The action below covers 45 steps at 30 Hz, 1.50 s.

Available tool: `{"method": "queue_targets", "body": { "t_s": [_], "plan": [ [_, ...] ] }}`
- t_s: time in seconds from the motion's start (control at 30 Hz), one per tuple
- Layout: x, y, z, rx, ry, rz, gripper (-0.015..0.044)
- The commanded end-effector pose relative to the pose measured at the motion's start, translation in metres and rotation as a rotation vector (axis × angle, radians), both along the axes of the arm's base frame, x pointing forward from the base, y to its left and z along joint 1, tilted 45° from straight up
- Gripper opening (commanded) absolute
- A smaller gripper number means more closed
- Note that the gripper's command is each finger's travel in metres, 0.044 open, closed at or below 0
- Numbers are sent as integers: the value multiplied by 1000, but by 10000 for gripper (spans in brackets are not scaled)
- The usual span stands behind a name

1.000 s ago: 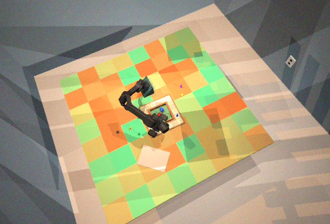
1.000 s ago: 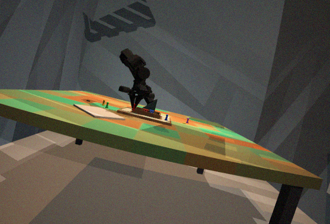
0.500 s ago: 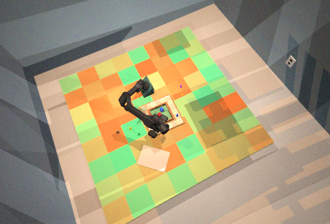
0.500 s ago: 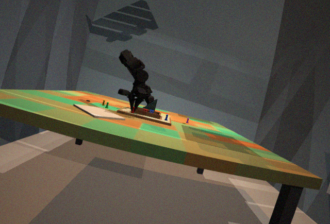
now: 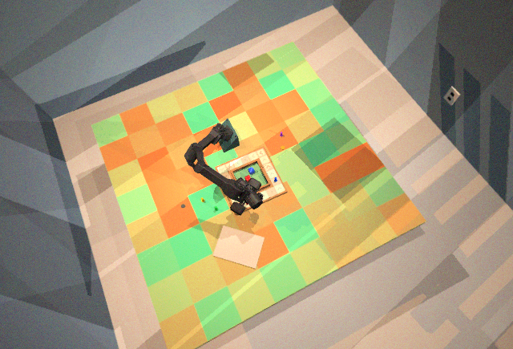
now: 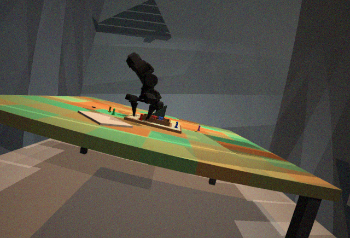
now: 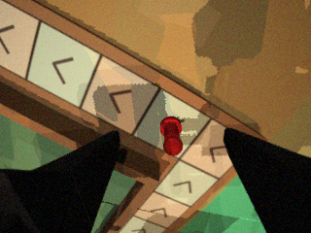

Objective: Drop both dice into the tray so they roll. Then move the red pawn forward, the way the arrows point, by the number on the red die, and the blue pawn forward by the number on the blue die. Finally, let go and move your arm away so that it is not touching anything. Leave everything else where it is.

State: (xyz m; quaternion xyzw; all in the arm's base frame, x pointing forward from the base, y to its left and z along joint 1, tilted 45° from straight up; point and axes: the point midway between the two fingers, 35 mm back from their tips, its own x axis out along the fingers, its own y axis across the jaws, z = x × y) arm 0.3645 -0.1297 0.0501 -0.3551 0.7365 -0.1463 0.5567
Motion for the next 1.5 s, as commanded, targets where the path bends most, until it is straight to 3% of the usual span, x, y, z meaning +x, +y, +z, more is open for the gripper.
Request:
{"method": "queue_targets", "body": {
  "t_s": [0.0, 0.2, 0.5, 0.97, 1.47],
  "plan": [
    [4, 15, 15, 2, -4, -1, 440],
    [6, 31, 32, -1, 2, 3, 440],
    [13, 96, -24, -49, -363, -376, 204],
    [-5, 170, -90, -144, -814, -854, 200],
    [-6, 172, -91, -146, -822, -862, 200]
  ]
}}
